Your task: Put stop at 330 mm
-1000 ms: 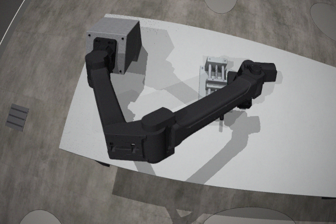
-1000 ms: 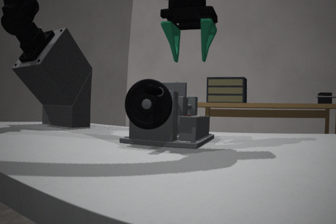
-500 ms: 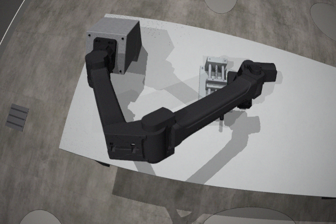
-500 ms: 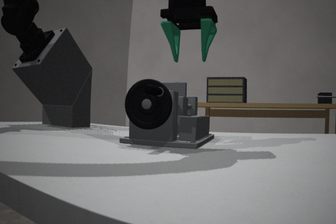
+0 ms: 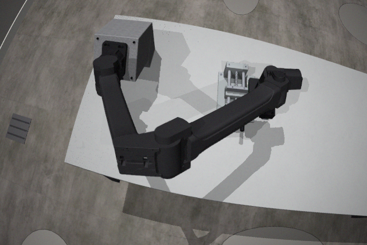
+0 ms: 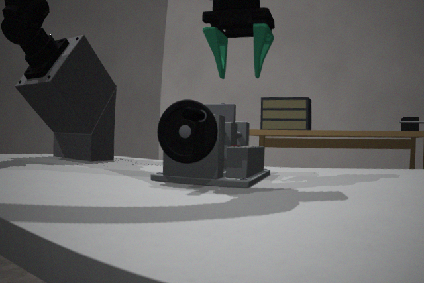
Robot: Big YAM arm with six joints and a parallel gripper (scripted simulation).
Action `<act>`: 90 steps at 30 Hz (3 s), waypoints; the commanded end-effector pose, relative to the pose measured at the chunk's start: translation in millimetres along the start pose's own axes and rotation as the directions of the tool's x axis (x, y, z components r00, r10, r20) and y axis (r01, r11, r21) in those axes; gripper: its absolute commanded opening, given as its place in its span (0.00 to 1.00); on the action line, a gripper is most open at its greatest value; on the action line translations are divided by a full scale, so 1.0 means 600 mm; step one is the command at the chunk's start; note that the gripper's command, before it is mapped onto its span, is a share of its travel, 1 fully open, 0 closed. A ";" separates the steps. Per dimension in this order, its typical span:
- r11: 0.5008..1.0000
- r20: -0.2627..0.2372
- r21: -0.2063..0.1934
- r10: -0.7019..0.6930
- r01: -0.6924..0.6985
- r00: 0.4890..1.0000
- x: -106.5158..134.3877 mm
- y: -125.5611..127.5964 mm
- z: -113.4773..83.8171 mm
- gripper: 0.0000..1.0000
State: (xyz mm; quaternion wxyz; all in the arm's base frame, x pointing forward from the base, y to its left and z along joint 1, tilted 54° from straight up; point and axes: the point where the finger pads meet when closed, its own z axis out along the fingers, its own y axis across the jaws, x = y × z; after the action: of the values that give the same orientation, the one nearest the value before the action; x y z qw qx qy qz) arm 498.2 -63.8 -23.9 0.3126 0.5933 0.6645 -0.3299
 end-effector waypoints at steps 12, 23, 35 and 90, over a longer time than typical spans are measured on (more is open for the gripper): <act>1.000 0.003 0.000 -0.012 0.012 1.000 0.006 -0.002 0.006 0.53; 1.000 0.003 0.000 -0.012 0.012 1.000 0.006 -0.002 0.006 0.53; 1.000 0.003 0.000 -0.012 0.012 1.000 0.006 -0.002 0.006 0.53; 1.000 0.004 -0.007 -0.008 0.008 1.000 -0.148 -0.065 -0.010 0.53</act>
State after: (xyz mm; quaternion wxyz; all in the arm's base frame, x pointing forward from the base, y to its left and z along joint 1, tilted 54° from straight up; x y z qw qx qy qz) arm 468.8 -114.6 50.6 0.3125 0.5932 0.6643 -0.3304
